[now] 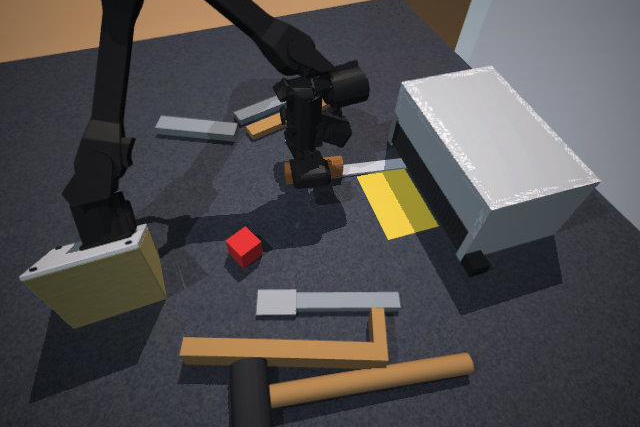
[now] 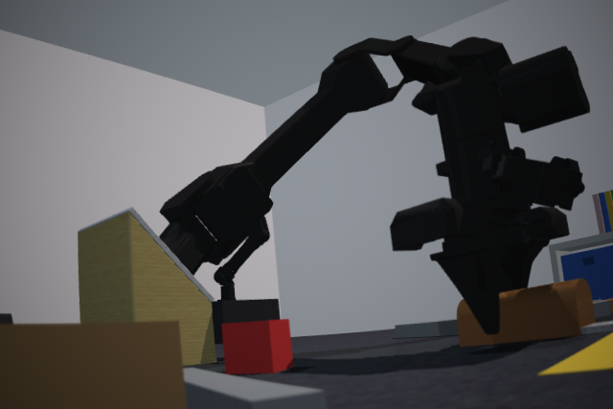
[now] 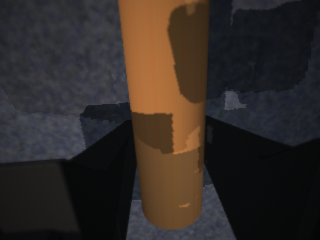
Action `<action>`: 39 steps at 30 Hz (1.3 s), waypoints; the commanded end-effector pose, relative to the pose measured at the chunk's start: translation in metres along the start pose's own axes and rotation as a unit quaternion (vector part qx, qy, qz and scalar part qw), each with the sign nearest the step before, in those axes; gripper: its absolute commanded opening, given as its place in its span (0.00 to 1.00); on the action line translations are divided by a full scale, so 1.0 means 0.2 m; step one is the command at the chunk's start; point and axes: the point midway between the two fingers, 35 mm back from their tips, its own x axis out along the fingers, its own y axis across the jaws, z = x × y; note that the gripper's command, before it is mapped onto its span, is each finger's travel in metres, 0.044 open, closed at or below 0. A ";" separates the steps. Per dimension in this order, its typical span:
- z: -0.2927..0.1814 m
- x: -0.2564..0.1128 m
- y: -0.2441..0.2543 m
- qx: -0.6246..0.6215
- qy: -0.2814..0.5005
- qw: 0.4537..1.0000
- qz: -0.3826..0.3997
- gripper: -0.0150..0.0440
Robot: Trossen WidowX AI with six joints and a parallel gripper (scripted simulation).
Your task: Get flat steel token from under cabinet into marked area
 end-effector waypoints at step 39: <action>-0.25 0.01 0.01 0.003 0.003 1.000 -0.001 0.25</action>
